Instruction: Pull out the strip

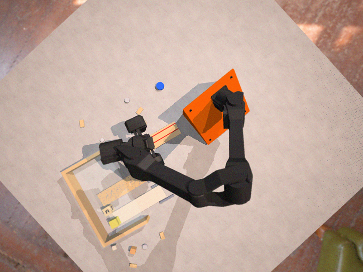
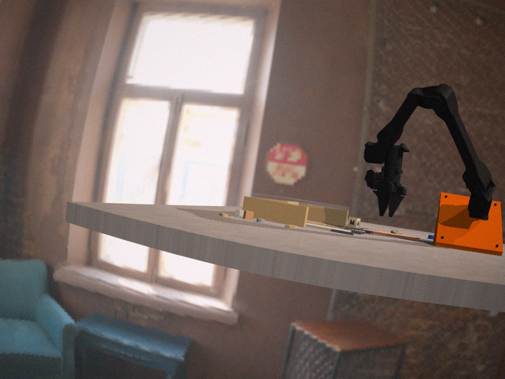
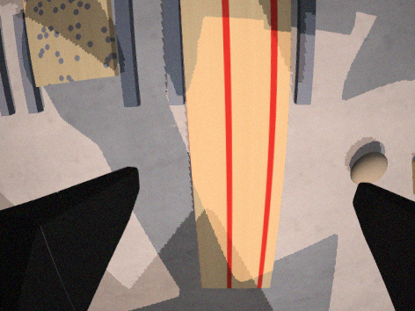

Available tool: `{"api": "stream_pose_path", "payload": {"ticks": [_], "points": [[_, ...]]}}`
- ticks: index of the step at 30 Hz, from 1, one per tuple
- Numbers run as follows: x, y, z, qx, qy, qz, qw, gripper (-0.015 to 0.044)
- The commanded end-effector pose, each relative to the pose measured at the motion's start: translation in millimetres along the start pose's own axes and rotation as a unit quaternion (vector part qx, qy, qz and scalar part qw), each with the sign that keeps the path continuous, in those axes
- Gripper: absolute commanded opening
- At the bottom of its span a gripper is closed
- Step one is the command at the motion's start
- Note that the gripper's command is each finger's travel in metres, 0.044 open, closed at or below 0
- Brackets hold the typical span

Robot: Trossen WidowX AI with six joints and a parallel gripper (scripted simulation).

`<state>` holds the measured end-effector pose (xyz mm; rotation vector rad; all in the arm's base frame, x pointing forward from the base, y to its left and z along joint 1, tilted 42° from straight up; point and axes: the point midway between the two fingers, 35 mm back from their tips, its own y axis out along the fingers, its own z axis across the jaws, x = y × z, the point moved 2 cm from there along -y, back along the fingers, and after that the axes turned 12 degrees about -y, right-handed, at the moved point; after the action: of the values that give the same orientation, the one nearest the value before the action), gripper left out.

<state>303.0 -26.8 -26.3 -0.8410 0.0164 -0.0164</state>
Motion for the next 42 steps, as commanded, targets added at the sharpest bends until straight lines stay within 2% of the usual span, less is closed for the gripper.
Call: {"api": "stream_pose_path", "payload": {"ticks": [1, 22, 29, 42], "points": [[14.3, -1.9, -1.0, 0.002, 0.003, -0.001, 1.000, 0.0440], [100.7, -12.9, -8.1, 0.001, 0.001, -0.003, 1.000, 0.0440], [101.3, -4.2, -8.3, 0.001, 0.001, -0.003, 1.000, 0.0256], [102.3, 17.1, -8.3, 0.002, 0.001, -0.003, 1.000, 0.0250]]}}
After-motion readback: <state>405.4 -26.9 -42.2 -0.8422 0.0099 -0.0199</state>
